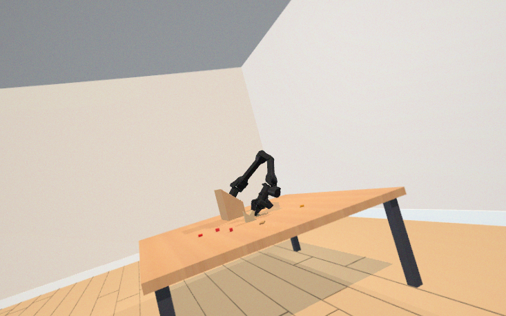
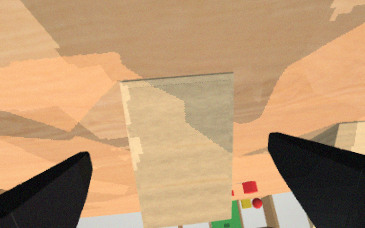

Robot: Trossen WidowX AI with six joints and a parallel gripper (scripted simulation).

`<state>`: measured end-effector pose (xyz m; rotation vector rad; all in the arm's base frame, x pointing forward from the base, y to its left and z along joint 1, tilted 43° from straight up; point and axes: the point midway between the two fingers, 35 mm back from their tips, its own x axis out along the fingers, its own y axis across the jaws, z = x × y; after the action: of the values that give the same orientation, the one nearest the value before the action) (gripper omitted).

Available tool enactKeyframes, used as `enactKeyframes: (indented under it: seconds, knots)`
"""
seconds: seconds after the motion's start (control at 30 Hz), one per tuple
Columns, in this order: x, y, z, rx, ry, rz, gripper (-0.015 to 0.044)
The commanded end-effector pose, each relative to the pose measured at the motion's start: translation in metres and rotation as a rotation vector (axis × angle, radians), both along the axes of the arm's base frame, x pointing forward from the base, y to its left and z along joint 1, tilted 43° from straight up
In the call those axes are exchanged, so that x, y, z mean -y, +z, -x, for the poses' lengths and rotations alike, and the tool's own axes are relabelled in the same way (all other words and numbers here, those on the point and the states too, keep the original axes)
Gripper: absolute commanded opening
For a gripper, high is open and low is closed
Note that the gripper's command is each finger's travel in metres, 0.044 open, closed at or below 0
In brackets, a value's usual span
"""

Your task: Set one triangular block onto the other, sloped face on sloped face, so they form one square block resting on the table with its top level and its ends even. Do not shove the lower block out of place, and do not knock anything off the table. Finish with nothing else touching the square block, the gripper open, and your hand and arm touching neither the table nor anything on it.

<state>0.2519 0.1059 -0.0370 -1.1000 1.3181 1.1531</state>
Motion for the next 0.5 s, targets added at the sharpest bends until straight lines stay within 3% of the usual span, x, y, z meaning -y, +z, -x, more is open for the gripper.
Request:
enactKeyframes:
  seconds: [0.0,0.07,0.43,0.47]
  knots:
    - [0.0012,-0.0009,0.0014,0.001,-0.001,0.006,0.0440]
    - [0.0012,-0.0009,0.0014,0.001,-0.001,0.006,0.0440]
    - [0.0001,-0.0004,0.0007,-0.001,0.001,0.000,0.0151]
    - [0.0001,-0.0004,0.0007,-0.001,0.001,0.000,0.0145]
